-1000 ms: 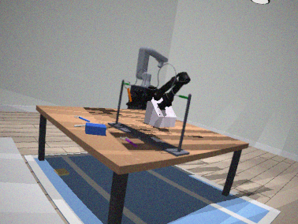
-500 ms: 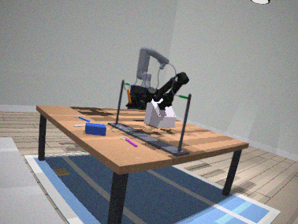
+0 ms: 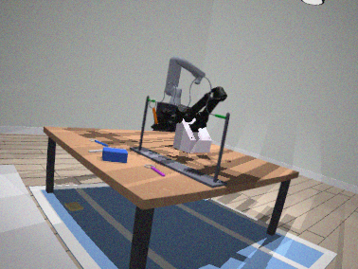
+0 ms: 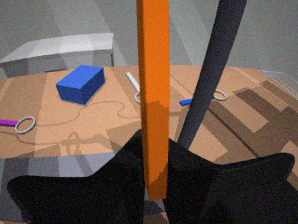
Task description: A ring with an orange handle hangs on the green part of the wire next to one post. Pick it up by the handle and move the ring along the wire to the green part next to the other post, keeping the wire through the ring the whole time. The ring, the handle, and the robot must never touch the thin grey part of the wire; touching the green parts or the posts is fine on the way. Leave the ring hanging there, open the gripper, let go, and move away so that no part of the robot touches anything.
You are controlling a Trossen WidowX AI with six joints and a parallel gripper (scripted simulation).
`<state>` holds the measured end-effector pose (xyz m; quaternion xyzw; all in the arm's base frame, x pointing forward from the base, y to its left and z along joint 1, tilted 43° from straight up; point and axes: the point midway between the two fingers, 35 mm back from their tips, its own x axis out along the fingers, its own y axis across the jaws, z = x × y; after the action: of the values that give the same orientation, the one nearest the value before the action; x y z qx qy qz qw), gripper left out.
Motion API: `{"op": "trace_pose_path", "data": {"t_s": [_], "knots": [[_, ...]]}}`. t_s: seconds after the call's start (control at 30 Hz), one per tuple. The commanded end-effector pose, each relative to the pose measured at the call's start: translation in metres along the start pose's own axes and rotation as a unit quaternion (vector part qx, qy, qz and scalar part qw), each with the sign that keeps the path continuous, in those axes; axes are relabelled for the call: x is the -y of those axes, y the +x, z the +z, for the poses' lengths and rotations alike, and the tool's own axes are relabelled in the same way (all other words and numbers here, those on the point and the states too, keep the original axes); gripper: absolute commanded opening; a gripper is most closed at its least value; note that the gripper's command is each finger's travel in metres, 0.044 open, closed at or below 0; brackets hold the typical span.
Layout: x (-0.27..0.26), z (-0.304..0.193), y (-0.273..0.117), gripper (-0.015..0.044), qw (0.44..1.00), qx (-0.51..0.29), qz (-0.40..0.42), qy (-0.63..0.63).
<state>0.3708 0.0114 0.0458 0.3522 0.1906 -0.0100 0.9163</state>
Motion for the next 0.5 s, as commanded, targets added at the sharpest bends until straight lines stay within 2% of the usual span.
{"op": "trace_pose_path", "data": {"t_s": [0.0, 0.33, 0.47], "knots": [[0.0, 0.0, 0.0, -0.0097, 1.0, 0.0, 0.0, 0.0], [-0.0001, 0.0002, -0.0013, 0.016, 1.0, 0.0, 0.0, 0.0], [-0.0005, 0.001, -0.0086, 0.016, 1.0, 0.0, 0.0, 0.0]]}}
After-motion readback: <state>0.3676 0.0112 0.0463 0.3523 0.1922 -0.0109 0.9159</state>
